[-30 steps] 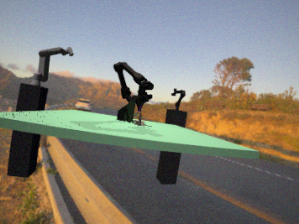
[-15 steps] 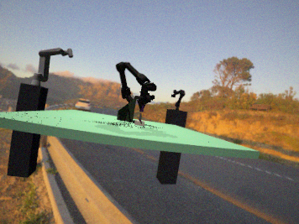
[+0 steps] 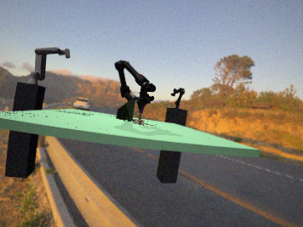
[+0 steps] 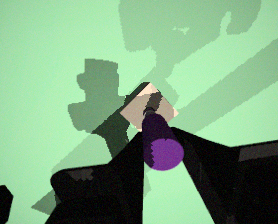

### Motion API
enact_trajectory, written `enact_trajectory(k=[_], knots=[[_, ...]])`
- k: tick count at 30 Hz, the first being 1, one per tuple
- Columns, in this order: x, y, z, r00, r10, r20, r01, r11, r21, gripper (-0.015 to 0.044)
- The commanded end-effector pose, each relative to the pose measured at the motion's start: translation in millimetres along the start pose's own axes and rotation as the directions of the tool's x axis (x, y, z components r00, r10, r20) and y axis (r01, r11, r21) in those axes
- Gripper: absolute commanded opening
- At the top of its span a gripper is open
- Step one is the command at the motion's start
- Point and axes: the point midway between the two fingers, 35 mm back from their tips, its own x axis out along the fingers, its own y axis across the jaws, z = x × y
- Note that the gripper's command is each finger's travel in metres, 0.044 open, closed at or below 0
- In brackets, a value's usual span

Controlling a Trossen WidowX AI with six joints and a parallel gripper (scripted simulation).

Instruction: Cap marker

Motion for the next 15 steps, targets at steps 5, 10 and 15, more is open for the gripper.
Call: enact_trajectory(k=[5,10,15], knots=[[13,1,-1,1.0,-0.002,-0.006,0.002,1.0,-0.007,0.0],[21,1,-2,1.0,-0.002,-0.007,0.002,1.0,-0.007,0.0],[29,1,-2,1.0,-0.003,-0.008,0.003,1.0,-0.007,0.0]])
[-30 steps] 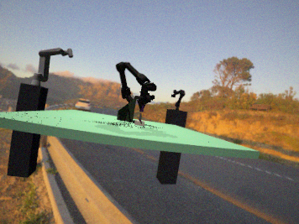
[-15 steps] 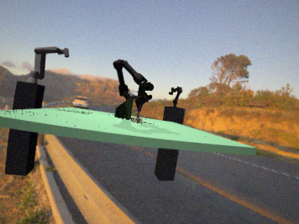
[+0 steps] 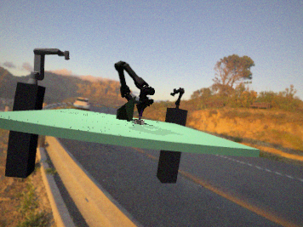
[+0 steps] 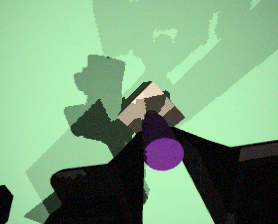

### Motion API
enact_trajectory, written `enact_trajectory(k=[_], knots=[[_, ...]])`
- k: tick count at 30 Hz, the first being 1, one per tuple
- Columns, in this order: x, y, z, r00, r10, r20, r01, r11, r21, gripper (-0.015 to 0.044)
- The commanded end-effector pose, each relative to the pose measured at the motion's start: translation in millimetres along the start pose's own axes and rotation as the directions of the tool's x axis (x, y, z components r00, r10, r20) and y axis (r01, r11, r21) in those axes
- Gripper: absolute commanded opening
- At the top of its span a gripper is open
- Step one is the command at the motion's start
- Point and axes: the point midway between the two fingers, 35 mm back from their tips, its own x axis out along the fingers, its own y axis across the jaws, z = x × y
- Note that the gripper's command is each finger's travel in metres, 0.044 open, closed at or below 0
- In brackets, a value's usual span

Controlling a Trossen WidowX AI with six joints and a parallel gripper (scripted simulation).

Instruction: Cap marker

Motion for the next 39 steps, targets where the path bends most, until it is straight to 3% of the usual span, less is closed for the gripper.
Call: enact_trajectory(k=[1,12,29,31,35,39], knots=[[6,0,-1,1.0,-0.003,-0.002,0.003,1.0,-0.005,0.0],[13,0,-1,1.0,-0.004,-0.003,0.004,1.0,-0.005,0.0],[12,1,-1,1.0,0.0,-0.002,0.0,1.0,0.0,0.044],[0,0,1,1.0,0.001,0.001,-0.001,1.0,-0.001,0.044],[-60,1,0,1.0,0.002,0.002,-0.002,1.0,-0.001,0.044],[-64,1,0,1.0,0.002,0.002,-0.002,1.0,-0.001,0.044]])
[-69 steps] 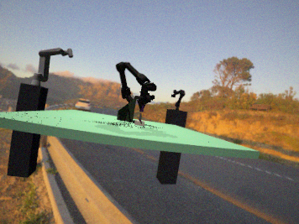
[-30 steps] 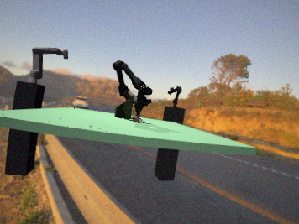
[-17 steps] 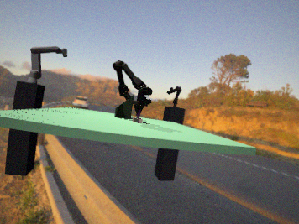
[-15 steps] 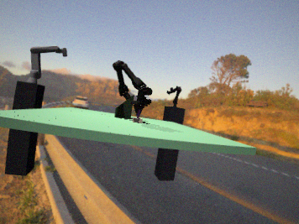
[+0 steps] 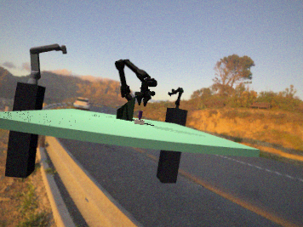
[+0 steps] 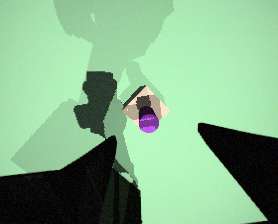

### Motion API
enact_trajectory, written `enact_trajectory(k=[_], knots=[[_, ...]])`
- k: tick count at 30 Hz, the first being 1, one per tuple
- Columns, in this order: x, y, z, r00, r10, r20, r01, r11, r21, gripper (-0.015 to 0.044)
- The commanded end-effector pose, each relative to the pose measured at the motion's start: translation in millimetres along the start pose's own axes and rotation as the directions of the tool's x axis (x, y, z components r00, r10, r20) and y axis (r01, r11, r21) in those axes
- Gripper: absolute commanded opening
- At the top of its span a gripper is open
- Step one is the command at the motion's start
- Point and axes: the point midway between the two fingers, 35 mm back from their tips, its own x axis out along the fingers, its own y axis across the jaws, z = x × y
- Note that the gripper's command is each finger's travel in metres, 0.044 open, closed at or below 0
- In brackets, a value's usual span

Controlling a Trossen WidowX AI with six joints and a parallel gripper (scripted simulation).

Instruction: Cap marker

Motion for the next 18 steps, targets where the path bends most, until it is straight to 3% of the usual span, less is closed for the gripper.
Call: enact_trajectory(k=[1,4,7,13,18], knots=[[-0.1,2.2,-5.4,1.0,0.018,-0.022,-0.018,1.0,0.003,0.044],[0.4,2.3,-5.3,1.0,0.017,-0.023,-0.016,0.998,0.065,0.0387],[2.9,2.3,-5.0,1.0,0.016,-0.023,-0.008,0.944,0.328,0.0309],[8.0,2.5,-4.3,1.0,0.014,-0.024,0.01,0.625,0.78,0.0151],[8.6,2.6,-4.3,1.0,0.014,-0.024,0.012,0.576,0.817,0.002]])
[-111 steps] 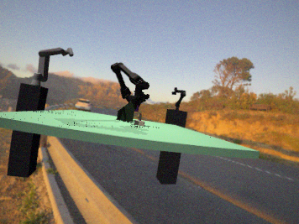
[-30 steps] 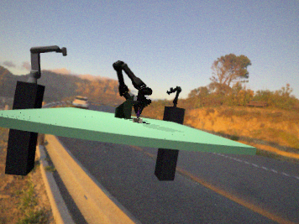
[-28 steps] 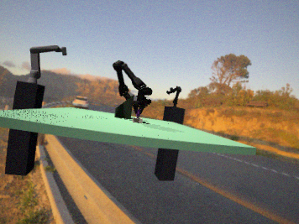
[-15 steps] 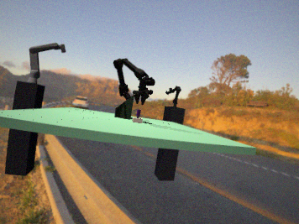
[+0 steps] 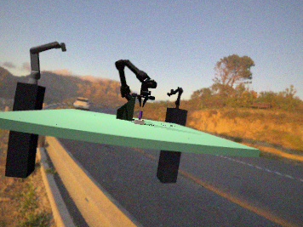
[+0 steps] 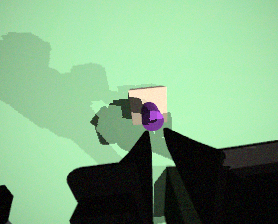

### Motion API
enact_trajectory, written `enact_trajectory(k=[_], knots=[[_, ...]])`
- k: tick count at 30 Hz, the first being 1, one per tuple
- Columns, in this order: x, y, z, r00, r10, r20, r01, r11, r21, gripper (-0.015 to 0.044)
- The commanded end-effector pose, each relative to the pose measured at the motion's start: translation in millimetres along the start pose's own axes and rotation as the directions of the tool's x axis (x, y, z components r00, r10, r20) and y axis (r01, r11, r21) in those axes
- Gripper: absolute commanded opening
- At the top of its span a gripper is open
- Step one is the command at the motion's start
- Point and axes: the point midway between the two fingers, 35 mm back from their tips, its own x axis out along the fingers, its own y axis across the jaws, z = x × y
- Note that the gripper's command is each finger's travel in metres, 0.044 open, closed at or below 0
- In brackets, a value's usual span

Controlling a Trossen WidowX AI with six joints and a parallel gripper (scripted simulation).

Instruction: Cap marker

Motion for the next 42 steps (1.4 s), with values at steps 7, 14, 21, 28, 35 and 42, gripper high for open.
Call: enact_trajectory(k=[7,14,21,28,35,42], knots=[[1,0,0,1.0,-0.004,0.002,0.004,0.998,0.06,0.0],[6,0,0,1.0,-0.004,0.002,0.004,0.998,0.06,0.0],[17,0,0,1.0,-0.005,0.002,0.004,0.998,0.06,0.0],[28,-1,0,1.0,-0.005,0.002,0.005,0.998,0.061,0.0],[39,-1,0,1.0,-0.006,0.002,0.006,0.998,0.061,0.0],[37,1,3,1.0,0.002,0.01,-0.002,0.998,0.068,0.0]])
